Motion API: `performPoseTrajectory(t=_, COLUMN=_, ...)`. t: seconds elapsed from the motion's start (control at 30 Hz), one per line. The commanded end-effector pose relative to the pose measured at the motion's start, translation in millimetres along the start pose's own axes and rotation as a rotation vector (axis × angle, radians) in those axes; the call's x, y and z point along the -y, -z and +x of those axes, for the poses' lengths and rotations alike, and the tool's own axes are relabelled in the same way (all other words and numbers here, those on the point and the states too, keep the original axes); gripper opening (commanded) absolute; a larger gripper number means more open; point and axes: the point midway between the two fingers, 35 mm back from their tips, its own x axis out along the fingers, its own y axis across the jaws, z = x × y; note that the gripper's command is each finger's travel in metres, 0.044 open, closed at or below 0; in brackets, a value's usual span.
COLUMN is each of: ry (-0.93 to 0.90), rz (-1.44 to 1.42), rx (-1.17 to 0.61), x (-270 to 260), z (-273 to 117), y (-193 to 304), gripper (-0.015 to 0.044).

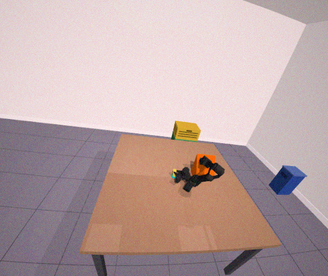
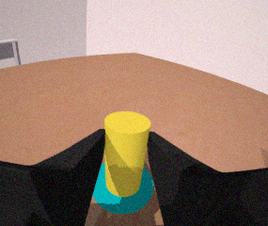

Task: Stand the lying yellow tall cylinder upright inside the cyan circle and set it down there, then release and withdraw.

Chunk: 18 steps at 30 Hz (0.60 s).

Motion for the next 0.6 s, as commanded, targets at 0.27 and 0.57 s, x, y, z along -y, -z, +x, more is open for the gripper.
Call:
performPoseTrajectory(t=0.27, ry=-0.002, rz=0.004, rx=0.001, x=-0.5, z=0.1, y=0.3, gripper=0.0367)
performPoseTrajectory(t=0.57, ry=-0.001, rz=0.005, rx=0.000, x=-2.9, z=-2.4, y=-9.6, gripper=0.0400)
